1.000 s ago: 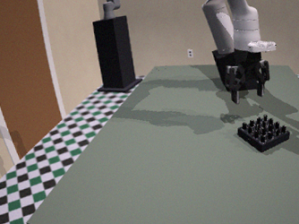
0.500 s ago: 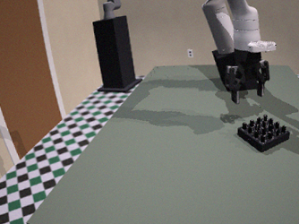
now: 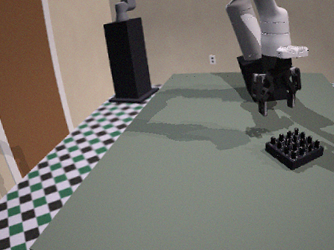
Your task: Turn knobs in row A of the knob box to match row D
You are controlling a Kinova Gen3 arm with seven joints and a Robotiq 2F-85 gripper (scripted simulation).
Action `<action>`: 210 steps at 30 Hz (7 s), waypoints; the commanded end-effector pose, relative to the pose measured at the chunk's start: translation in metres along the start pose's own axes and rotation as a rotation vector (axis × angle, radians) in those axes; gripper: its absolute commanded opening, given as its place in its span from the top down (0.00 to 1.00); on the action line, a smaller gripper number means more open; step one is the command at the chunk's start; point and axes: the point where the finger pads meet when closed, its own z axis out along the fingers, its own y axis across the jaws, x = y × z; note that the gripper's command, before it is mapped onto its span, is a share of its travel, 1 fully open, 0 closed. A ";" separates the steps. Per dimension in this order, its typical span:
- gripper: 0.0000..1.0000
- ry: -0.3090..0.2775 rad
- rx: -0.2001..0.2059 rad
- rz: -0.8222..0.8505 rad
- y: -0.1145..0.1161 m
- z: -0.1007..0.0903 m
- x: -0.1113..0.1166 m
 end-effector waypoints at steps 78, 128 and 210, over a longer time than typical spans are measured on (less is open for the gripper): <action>0.81 0.002 0.000 0.023 0.044 -0.021 0.096; 0.81 0.002 0.000 0.023 0.044 -0.005 0.096; 0.81 0.002 0.000 0.023 0.044 0.025 0.096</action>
